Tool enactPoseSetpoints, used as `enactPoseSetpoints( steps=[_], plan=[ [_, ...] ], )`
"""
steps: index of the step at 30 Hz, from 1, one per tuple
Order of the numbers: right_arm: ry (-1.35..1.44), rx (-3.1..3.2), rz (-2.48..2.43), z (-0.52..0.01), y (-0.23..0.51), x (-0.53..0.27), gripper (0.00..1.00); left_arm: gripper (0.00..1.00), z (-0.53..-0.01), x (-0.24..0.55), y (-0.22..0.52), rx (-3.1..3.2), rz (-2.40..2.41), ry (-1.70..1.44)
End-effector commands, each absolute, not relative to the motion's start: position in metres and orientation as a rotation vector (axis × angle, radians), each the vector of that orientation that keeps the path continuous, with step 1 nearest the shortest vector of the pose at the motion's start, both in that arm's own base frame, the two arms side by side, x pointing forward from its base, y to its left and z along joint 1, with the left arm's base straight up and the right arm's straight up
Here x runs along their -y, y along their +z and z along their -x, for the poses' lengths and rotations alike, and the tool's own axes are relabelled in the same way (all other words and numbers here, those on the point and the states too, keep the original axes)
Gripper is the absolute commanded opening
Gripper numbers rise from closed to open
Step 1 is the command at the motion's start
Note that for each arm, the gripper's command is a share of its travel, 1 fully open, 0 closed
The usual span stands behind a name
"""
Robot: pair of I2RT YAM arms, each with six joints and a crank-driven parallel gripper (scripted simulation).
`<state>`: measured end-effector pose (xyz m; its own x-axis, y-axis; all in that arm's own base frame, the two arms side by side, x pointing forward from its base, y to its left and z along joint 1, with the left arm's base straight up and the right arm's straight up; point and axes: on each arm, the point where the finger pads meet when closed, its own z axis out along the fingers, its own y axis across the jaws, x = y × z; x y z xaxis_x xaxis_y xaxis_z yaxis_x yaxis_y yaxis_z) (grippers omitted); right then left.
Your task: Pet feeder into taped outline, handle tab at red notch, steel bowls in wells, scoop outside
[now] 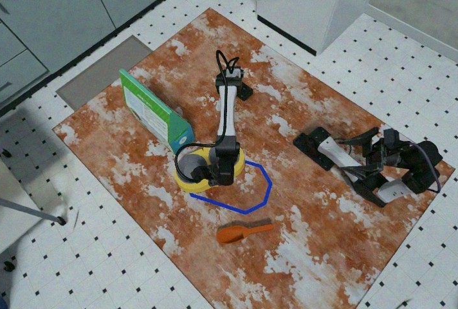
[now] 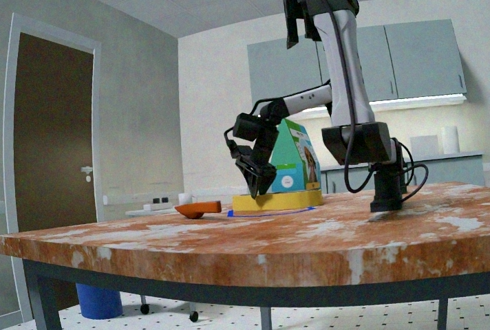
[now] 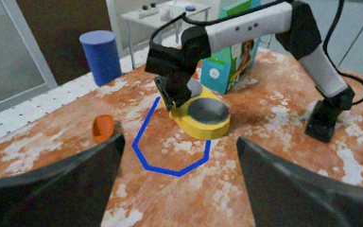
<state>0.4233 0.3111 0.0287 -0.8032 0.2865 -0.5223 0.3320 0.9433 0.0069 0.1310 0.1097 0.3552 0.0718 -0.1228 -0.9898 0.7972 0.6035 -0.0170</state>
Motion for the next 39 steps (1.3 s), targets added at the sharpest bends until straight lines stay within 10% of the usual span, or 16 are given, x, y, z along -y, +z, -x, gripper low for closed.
enactPoseSetpoints(
  steps=[1, 24, 33, 39],
  plan=[
    [-0.181, -2.552, -0.517, -0.42, 0.036, -0.31, 0.39, 0.98, -0.132, -0.105, 0.348, -1.357, -0.675, -0.733],
    [-0.124, -2.536, -0.522, -0.431, 0.034, -0.304, 0.39, 0.98, -0.132, -0.105, 0.348, -1.358, -0.676, -0.732],
    [-0.184, -2.57, -0.517, -0.426, 0.014, -0.3, 0.0, 0.98, -0.132, -0.105, 0.348, -1.358, -0.676, -0.731],
    [-0.182, -2.549, -0.546, -0.435, 0.018, -0.297, 0.11, 0.98, -0.132, -0.105, 0.348, -1.358, -0.676, -0.731]
  ],
)
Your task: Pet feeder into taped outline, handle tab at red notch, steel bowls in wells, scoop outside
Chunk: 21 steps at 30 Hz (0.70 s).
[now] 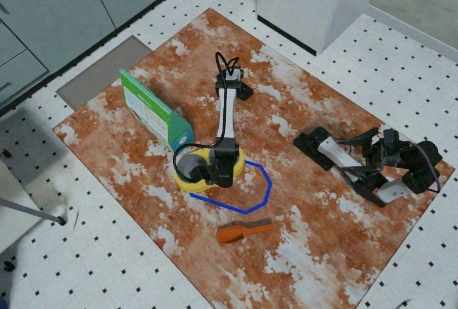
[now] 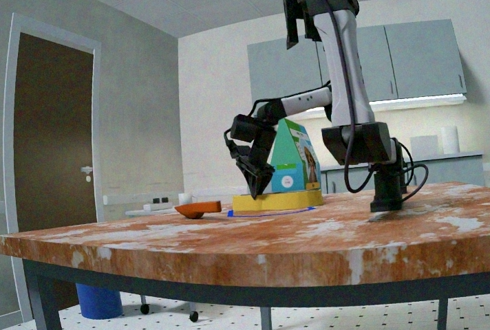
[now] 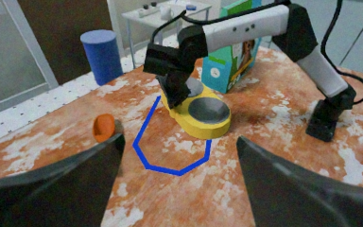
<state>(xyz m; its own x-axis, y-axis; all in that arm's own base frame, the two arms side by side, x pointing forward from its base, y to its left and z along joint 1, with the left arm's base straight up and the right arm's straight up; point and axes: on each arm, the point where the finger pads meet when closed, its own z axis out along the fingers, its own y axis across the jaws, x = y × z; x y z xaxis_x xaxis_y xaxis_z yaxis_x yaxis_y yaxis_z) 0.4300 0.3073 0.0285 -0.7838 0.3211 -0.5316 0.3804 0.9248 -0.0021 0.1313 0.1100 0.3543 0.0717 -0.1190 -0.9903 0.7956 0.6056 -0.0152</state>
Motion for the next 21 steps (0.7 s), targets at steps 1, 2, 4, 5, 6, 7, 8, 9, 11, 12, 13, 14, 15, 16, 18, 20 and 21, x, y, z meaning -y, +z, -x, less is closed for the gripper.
enactPoseSetpoints(
  steps=[1, 2, 4, 5, 6, 7, 8, 9, 11, 12, 13, 14, 15, 16, 18, 20, 21],
  plan=[
    [-0.182, -2.549, -0.546, -0.435, 0.018, -0.297, 0.11, 0.98, -0.132, -0.105, 0.348, -1.358, -0.676, -0.731],
    [-0.182, -2.549, -0.546, -0.435, 0.018, -0.297, 0.11, 0.98, -0.132, -0.105, 0.348, -1.358, -0.676, -0.731],
    [-0.182, -2.549, -0.546, -0.435, 0.018, -0.297, 0.11, 0.98, -0.132, -0.105, 0.348, -1.358, -0.676, -0.731],
    [-0.182, -2.549, -0.546, -0.435, 0.018, -0.297, 0.11, 0.98, -0.132, -0.105, 0.348, -1.358, -0.676, -0.731],
    [-0.178, -2.548, -0.546, -0.435, 0.018, -0.298, 0.11, 0.98, -0.132, -0.105, 0.348, -1.358, -0.677, -0.731],
    [-0.179, -2.549, -0.546, -0.435, 0.018, -0.298, 0.11, 0.98, -0.132, -0.105, 0.348, -1.358, -0.677, -0.731],
    [-0.179, -2.549, -0.546, -0.435, 0.018, -0.298, 0.11, 0.98, -0.132, -0.105, 0.348, -1.358, -0.677, -0.731],
    [-0.164, -2.551, -0.53, -0.437, 0.017, -0.3, 0.11, 0.98, -0.132, -0.105, 0.348, -1.358, -0.677, -0.731],
    [-0.099, -2.537, -0.477, -0.441, 0.03, -0.309, 0.11, 0.98, -0.132, -0.105, 0.348, -1.358, -0.677, -0.731],
    [-0.056, -2.529, -0.423, -0.443, 0.037, -0.316, 0.11, 0.98, -0.132, -0.105, 0.348, -1.358, -0.677, -0.731],
    [-0.012, -2.52, -0.358, -0.443, 0.046, -0.322, 0.11, 0.98, -0.132, -0.105, 0.348, -1.358, -0.677, -0.731],
    [0.018, -2.523, -0.278, -0.44, 0.047, -0.328, 0.11, 0.98, -0.132, -0.105, 0.348, -1.358, -0.677, -0.731],
    [-0.007, -2.532, -0.294, -0.435, 0.045, -0.325, 0.11, 0.98, -0.132, -0.105, 0.348, -1.358, -0.677, -0.731],
    [-0.037, -2.541, -0.316, -0.43, 0.043, -0.319, 0.11, 0.98, -0.132, -0.105, 0.348, -1.358, -0.677, -0.731],
    [-0.018, -2.546, -0.284, -0.427, 0.043, -0.322, 0.11, 0.98, -0.132, -0.105, 0.348, -1.358, -0.677, -0.731],
    [-0.052, -2.559, -0.284, -0.419, 0.041, -0.315, 0.11, 0.98, -0.132, -0.105, 0.348, -1.358, -0.677, -0.731],
    [-0.052, -2.559, -0.284, -0.419, 0.041, -0.315, 0.11, 0.98, -0.132, -0.105, 0.348, -1.358, -0.677, -0.731]
  ],
)
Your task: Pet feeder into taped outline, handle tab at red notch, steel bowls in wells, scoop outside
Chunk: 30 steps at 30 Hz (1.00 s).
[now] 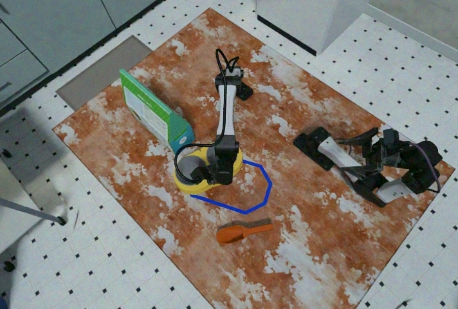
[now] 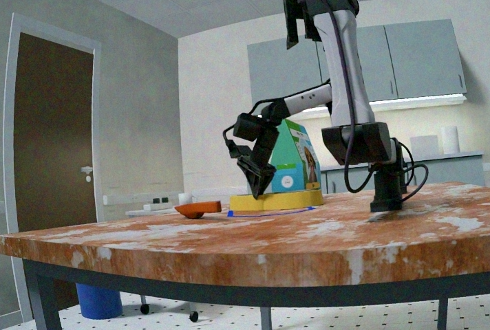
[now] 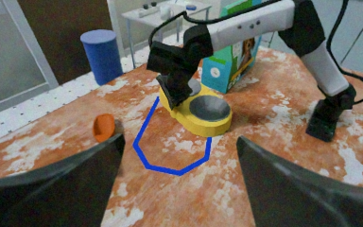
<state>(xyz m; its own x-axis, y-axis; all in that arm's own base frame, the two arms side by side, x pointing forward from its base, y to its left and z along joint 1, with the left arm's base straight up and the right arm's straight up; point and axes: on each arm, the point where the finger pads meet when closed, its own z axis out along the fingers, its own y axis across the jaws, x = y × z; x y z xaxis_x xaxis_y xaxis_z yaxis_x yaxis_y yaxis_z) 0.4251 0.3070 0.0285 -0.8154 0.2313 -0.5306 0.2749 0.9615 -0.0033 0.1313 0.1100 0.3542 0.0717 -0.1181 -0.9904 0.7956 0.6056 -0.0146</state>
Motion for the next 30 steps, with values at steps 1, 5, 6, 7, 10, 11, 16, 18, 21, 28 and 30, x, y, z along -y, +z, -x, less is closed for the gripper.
enactPoseSetpoints(
  steps=[1, 5, 6, 7, 10, 11, 16, 18, 21, 28, 30],
  plan=[
    [-0.052, -2.559, -0.284, -0.419, 0.041, -0.315, 0.11, 0.98, -0.132, -0.105, 0.348, -1.358, -0.677, -0.731],
    [-0.018, -2.564, -0.216, -0.415, 0.041, -0.32, 0.11, 0.98, -0.132, -0.105, 0.348, -1.358, -0.678, -0.73],
    [-0.022, -2.567, -0.215, -0.415, 0.039, -0.32, 0.11, 0.98, -0.132, -0.105, 0.348, -1.358, -0.678, -0.73],
    [-0.027, -2.571, -0.214, -0.415, 0.036, -0.32, 0.11, 0.98, -0.132, -0.105, 0.348, -1.358, -0.678, -0.73],
    [-0.005, -2.568, -0.166, -0.412, 0.04, -0.322, 0.11, 0.98, -0.132, -0.105, 0.348, -1.358, -0.678, -0.73],
    [-0.008, -2.571, -0.162, -0.411, 0.038, -0.322, 0.11, 0.98, -0.132, -0.105, 0.348, -1.358, -0.678, -0.73],
    [0.0, -2.576, -0.121, -0.409, 0.036, -0.323, 0.11, 0.98, -0.132, -0.105, 0.348, -1.358, -0.678, -0.73],
    [0.0, -2.576, -0.121, -0.409, 0.036, -0.323, 0.11, 0.98, -0.132, -0.105, 0.348, -1.358, -0.678, -0.73],
    [0.011, -2.576, -0.089, -0.407, 0.036, -0.324, 0.11, 0.98, -0.132, -0.105, 0.348, -1.359, -0.678, -0.73],
    [-0.006, -2.591, -0.08, -0.405, 0.026, -0.323, 0.11, 0.98, -0.132, -0.105, 0.348, -1.359, -0.678, -0.73],
    [-0.006, -2.591, -0.08, -0.405, 0.026, -0.323, 0.11, 0.98, -0.132, -0.105, 0.348, -1.359, -0.678, -0.73]
  ],
)
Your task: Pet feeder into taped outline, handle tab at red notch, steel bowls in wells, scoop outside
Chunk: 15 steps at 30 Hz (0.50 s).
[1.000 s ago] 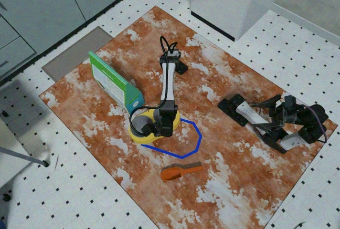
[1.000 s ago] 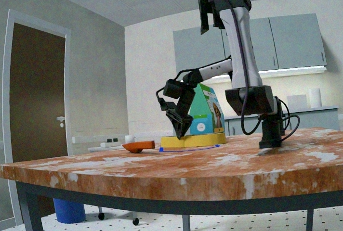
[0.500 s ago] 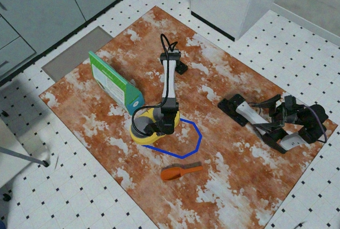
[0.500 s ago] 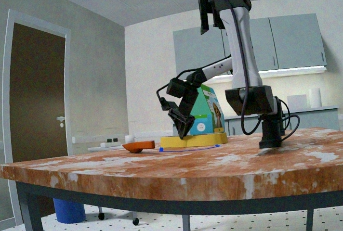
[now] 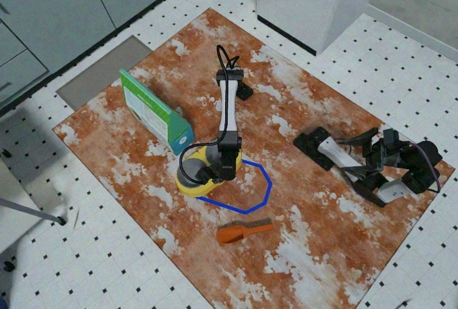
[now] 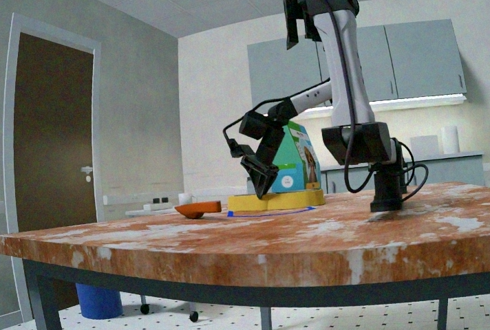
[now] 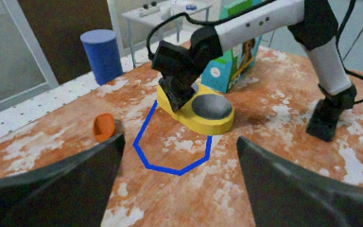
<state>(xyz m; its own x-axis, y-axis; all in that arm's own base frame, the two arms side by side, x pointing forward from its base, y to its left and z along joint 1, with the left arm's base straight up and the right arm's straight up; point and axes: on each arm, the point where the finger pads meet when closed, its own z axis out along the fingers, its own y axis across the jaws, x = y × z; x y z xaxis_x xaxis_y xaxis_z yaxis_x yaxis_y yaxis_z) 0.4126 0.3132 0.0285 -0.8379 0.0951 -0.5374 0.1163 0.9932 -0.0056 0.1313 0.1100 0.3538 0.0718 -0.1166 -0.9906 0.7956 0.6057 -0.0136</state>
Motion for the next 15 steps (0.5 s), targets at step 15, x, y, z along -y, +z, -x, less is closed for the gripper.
enactPoseSetpoints(
  steps=[15],
  plan=[
    [0.012, -2.595, 0.023, -0.394, 0.025, -0.333, 0.11, 0.98, -0.132, -0.105, 0.347, -1.359, -0.679, -0.729]
  ],
)
